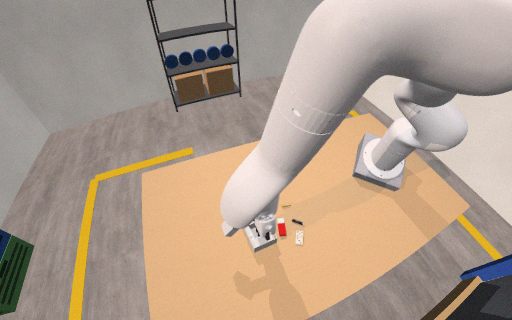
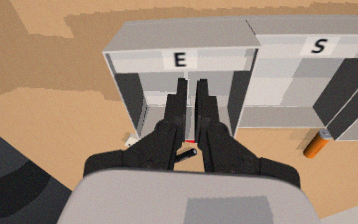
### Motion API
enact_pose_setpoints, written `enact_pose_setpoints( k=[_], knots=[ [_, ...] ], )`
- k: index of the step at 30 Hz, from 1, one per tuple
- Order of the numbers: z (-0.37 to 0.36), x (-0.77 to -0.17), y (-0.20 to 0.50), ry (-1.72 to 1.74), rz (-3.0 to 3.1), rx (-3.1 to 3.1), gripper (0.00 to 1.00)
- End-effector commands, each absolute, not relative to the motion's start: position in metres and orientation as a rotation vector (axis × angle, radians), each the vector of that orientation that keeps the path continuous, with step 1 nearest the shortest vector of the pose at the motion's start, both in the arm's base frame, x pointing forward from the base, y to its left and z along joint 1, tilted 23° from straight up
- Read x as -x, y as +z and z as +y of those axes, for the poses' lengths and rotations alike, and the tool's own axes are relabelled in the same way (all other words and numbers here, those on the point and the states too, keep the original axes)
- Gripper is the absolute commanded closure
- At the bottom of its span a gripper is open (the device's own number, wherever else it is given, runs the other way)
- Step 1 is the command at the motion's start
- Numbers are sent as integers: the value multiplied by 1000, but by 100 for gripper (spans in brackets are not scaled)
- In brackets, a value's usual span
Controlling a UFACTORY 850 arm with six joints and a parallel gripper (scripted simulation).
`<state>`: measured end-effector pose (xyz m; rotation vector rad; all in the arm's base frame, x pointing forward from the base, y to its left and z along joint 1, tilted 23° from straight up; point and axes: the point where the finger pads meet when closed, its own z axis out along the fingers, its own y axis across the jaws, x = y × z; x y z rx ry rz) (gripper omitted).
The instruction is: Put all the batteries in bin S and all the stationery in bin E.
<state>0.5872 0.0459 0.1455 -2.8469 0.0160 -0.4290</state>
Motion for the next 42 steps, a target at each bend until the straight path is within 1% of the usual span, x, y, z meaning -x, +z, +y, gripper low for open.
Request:
enact_pose_setpoints(
  k=[1, 28, 42],
  knots=[
    [45, -587, 150, -430, 16, 2847, 93],
    [33, -573, 192, -430, 16, 2847, 93],
    [8, -544, 285, -431, 16, 2847, 93]
  ],
)
